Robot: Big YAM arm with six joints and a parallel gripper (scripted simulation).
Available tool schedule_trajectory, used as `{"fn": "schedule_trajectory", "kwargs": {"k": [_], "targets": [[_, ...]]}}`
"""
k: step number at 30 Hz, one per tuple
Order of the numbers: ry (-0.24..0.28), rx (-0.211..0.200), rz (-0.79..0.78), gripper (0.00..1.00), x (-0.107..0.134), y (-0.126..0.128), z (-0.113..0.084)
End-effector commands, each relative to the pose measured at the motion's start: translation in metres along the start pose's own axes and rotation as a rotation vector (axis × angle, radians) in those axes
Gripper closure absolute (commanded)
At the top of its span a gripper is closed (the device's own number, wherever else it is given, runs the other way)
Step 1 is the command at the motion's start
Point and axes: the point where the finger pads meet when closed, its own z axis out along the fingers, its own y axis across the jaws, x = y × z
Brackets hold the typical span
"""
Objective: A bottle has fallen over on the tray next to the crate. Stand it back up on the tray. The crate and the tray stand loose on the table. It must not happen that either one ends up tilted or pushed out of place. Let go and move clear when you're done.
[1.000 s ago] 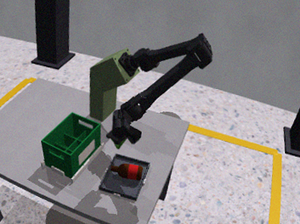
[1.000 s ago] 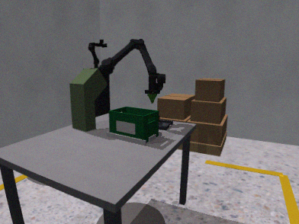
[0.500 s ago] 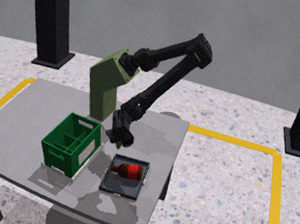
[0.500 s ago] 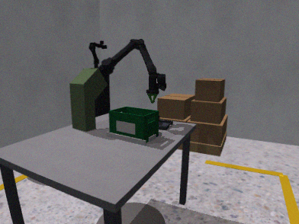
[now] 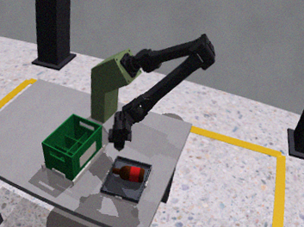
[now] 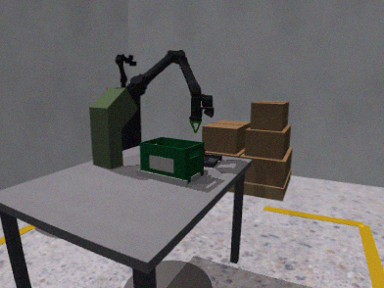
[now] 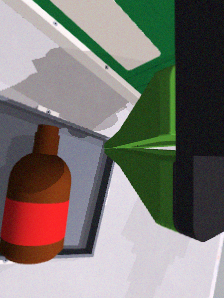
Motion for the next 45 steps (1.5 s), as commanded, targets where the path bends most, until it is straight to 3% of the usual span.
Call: {"fn": "schedule_trajectory", "kwargs": {"k": [1,9,12,15,26,28,40,45], "targets": [[-0.013,0.003,0.207,1.0,-0.0052,-0.002,-0.0007],[-0.012,0.002,0.472,1.0,-0.0044,-0.0017,-0.001],[-0.011,0.002,0.498,1.0,-0.0042,-0.0017,-0.0011],[-0.013,0.001,0.65,1.0,-0.0057,-0.0022,-0.0006],[-0.013,-0.001,1.015,1.0,-0.0063,-0.002,-0.0009],[-0.013,-0.001,1.015,1.0,-0.0063,-0.002,-0.0009],[-0.009,0.0,1.457,1.0,-0.0052,-0.0028,-0.0003],[-0.009,0.0,1.541,1.0,-0.0046,-0.003,-0.0001]]}}
